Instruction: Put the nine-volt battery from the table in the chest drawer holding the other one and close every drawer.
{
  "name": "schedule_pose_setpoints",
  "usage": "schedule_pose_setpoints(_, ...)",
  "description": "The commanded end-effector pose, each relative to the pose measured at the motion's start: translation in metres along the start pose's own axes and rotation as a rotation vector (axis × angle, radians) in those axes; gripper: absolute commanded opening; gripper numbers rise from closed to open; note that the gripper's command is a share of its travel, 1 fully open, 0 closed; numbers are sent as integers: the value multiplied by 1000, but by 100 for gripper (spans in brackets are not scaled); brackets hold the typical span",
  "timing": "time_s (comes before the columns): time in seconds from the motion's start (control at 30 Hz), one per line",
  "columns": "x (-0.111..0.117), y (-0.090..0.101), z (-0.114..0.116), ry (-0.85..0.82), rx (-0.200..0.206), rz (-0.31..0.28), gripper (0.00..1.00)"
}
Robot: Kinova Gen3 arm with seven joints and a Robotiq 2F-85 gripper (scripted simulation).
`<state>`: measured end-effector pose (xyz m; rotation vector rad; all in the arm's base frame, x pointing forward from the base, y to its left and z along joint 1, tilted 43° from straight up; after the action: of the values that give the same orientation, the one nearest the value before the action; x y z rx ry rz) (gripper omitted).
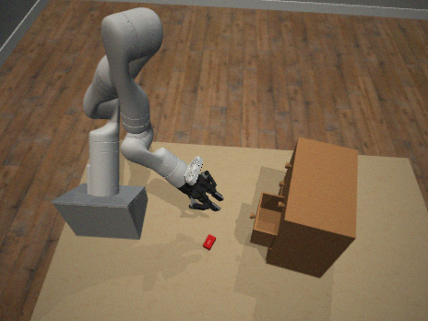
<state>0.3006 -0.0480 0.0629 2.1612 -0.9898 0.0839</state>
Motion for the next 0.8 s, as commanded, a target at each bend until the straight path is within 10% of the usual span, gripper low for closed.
schedule_pose_setpoints(0.0, 8, 4, 0, 9, -6, 0, 33)
schedule_pose_setpoints(0.77, 37, 37, -4, 10, -35, -243, 33)
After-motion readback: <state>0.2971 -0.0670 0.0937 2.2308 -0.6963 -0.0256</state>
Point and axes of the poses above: the point where the finger pads meet when closed, its own y axis back along the fingers, its own z axis across the jaws, x = y × z, the point moved 10 cm from there along y, back along the fingers, and after that the axes turned 6 degrees about -y, right-handed, at the moved point
